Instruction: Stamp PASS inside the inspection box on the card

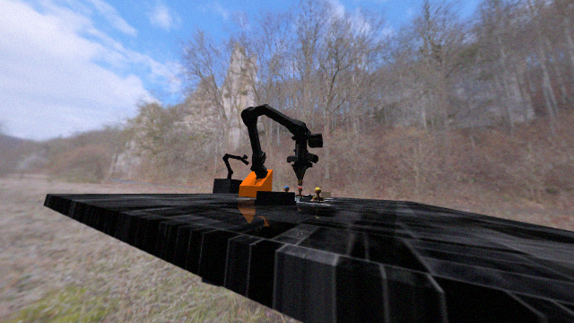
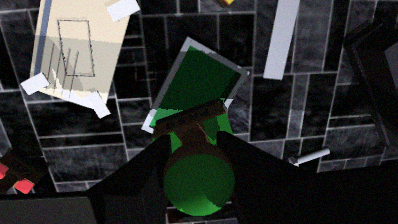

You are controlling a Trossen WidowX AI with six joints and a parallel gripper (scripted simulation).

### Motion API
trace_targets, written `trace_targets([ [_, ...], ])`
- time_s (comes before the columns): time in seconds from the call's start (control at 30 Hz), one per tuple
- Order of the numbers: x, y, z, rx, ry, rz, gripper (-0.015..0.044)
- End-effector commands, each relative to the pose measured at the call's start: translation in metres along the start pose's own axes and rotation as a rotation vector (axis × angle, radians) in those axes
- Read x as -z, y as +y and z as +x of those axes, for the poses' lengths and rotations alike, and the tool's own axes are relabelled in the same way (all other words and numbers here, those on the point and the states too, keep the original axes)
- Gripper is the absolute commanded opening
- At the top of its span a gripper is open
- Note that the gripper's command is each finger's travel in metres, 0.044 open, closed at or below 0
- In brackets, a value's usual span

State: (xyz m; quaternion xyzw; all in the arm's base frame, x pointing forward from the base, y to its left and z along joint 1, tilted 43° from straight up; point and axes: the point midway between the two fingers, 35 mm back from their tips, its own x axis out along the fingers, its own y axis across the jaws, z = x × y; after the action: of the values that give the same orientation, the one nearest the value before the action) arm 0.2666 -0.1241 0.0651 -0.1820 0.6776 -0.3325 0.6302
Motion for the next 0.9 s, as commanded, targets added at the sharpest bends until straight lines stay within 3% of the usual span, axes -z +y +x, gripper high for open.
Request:
trace_targets([
  [0.0,0.005,-0.004,0.0,0.004,-0.004,-0.006,0.0],
  [0.87,0.004,-0.004,0.017,0.002,-0.004,-0.004,0.0],
])
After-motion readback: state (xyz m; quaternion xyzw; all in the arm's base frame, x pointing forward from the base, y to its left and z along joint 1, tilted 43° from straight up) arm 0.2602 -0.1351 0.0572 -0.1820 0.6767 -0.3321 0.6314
